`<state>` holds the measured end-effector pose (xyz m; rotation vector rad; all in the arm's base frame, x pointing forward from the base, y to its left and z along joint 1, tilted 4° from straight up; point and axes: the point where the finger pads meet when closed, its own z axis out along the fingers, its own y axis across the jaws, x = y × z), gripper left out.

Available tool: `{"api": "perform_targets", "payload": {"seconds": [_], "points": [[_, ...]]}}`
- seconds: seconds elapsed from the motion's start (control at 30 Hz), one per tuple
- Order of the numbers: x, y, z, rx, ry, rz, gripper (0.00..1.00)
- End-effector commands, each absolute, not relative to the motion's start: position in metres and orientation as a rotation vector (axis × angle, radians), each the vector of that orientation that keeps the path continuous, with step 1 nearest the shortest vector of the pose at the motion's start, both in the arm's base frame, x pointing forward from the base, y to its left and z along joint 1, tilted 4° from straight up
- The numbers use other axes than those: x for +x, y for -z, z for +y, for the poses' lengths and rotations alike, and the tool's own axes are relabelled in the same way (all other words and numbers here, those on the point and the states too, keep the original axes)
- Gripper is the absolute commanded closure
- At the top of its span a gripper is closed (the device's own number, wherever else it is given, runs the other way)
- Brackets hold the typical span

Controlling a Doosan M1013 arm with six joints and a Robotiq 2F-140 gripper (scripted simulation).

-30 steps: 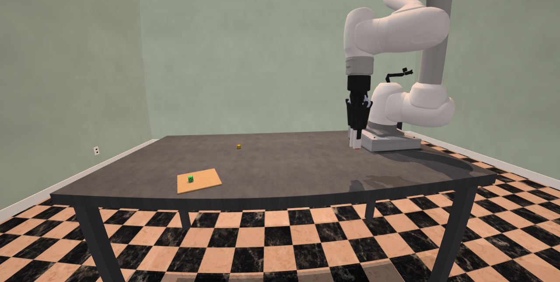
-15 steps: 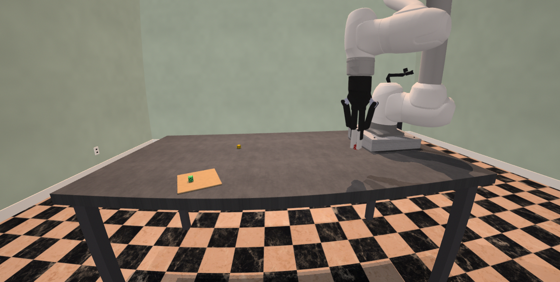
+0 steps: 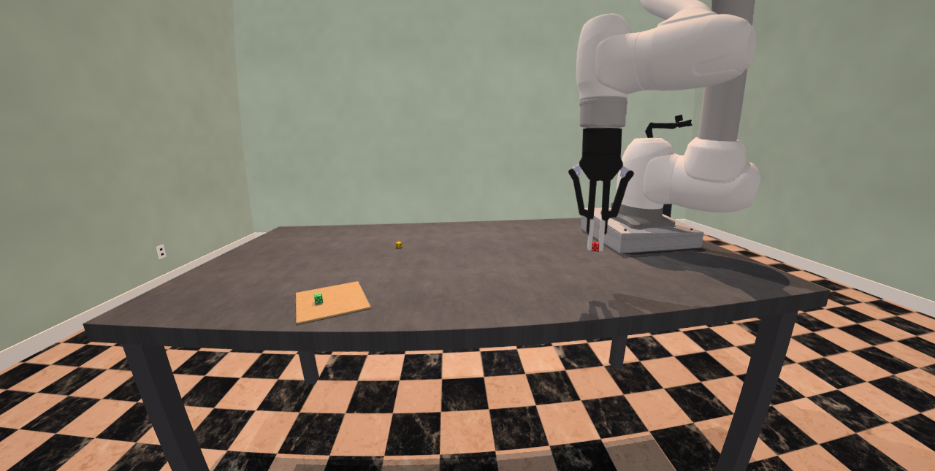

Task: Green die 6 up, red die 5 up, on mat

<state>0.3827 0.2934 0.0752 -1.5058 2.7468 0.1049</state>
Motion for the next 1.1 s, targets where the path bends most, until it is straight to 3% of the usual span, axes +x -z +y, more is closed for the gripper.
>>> {"api": "perform_targets", "payload": {"seconds": [0.0, 0.33, 1.07], "points": [[0.386, -0.075, 0.295, -1.674, -0.118, 2.635, 0.84], [0.386, -0.074, 0.295, -1.7, -0.145, 2.581, 0.84], [0.378, -0.066, 0.282, -1.398, -0.564, 2.142, 0.84]]}}
